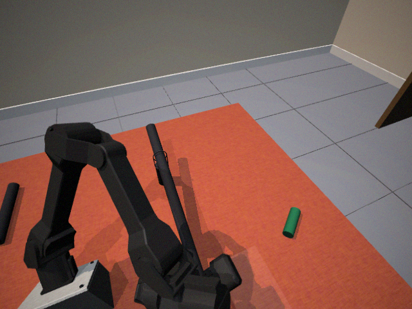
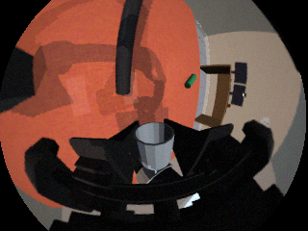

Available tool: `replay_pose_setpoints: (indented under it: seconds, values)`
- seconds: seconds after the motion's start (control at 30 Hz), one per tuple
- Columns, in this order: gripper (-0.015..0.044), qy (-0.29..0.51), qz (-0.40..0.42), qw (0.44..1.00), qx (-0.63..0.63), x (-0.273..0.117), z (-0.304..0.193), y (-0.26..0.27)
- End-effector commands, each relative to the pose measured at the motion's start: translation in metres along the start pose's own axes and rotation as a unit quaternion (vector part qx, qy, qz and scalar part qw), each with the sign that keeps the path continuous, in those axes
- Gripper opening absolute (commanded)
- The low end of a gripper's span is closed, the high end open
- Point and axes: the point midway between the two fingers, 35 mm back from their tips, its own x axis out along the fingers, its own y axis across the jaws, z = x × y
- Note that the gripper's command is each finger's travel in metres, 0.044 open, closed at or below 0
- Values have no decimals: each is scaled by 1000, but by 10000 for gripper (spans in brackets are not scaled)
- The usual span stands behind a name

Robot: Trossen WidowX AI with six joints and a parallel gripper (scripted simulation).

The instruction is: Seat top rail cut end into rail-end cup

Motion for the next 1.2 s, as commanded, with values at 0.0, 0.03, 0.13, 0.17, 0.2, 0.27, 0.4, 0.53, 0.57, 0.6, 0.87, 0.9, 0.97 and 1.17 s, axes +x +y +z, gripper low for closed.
replay_pose_setpoints:
  seconds: [0.0,0.03,0.13,0.17,0.2,0.27,0.4,0.53,0.57,0.6,0.87,0.9,0.97,1.17]
  values:
    - [0,16,2,1000,16,1,0,-4]
    - [0,18,2,1000,20,2,0,-4]
    - [0,21,2,999,26,2,0,-6]
    - [0,23,2,999,30,3,0,-6]
    - [0,24,2,999,31,3,0,-6]
    - [0,23,2,999,29,3,0,-6]
    - [0,18,2,1000,20,2,0,-4]
    - [0,14,2,1000,13,1,0,-3]
    - [0,14,2,1000,13,1,0,-3]
    - [0,14,2,1000,13,1,0,-3]
    - [0,15,2,1000,16,2,0,-4]
    - [0,15,2,1000,16,2,0,-4]
    - [26,15,2,1000,16,2,0,-4]
    - [184,15,2,1000,16,2,0,-4]
